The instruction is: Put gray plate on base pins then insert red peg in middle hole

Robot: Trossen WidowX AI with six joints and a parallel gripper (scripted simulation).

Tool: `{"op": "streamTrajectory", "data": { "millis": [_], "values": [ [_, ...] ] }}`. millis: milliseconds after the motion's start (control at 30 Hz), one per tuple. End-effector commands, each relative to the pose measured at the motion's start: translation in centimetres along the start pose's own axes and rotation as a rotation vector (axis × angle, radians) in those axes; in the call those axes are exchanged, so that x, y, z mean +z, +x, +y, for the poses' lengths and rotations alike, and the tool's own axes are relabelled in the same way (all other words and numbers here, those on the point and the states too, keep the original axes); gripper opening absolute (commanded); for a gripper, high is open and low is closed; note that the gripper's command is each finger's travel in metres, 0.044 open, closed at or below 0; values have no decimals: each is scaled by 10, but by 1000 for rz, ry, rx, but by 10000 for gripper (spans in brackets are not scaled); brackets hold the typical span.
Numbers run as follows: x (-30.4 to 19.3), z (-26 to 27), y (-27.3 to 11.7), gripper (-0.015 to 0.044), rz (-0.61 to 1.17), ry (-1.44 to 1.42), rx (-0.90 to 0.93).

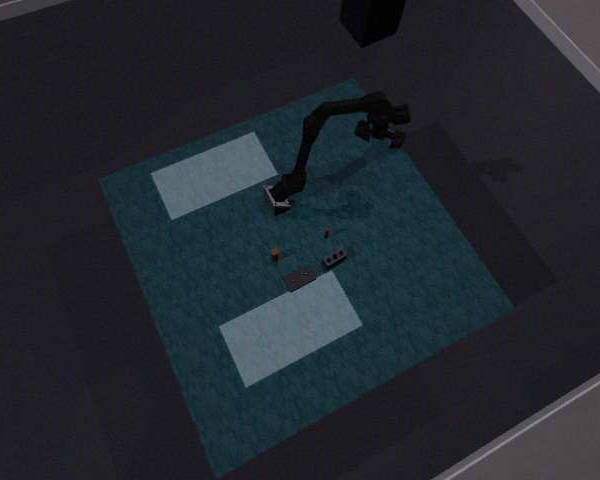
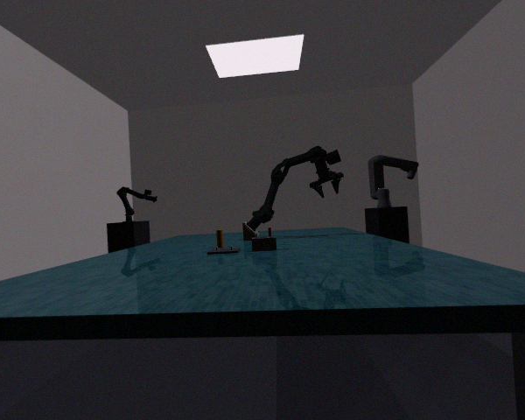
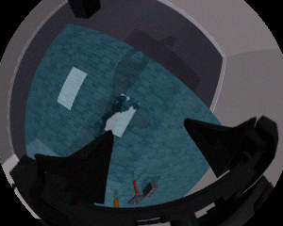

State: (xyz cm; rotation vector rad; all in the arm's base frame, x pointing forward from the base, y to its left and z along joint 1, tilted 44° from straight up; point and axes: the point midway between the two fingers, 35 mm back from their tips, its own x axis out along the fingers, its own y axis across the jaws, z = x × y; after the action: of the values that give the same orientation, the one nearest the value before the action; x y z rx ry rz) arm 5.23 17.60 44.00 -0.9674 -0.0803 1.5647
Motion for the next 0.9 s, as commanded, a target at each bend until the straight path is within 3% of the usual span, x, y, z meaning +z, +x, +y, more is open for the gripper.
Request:
{"op": "streamTrajectory", "data": {
  "millis": [0,200,433,667,867],
  "values": [
    [-44,-30,36,440,120,392,15],
    [-139,-71,62,440,292,1141,-60],
    [-249,-86,59,440,389,1932,-197],
    [-355,-68,35,440,376,2749,-341],
    [-436,-27,3,440,249,3473,-441]
  ]
}}
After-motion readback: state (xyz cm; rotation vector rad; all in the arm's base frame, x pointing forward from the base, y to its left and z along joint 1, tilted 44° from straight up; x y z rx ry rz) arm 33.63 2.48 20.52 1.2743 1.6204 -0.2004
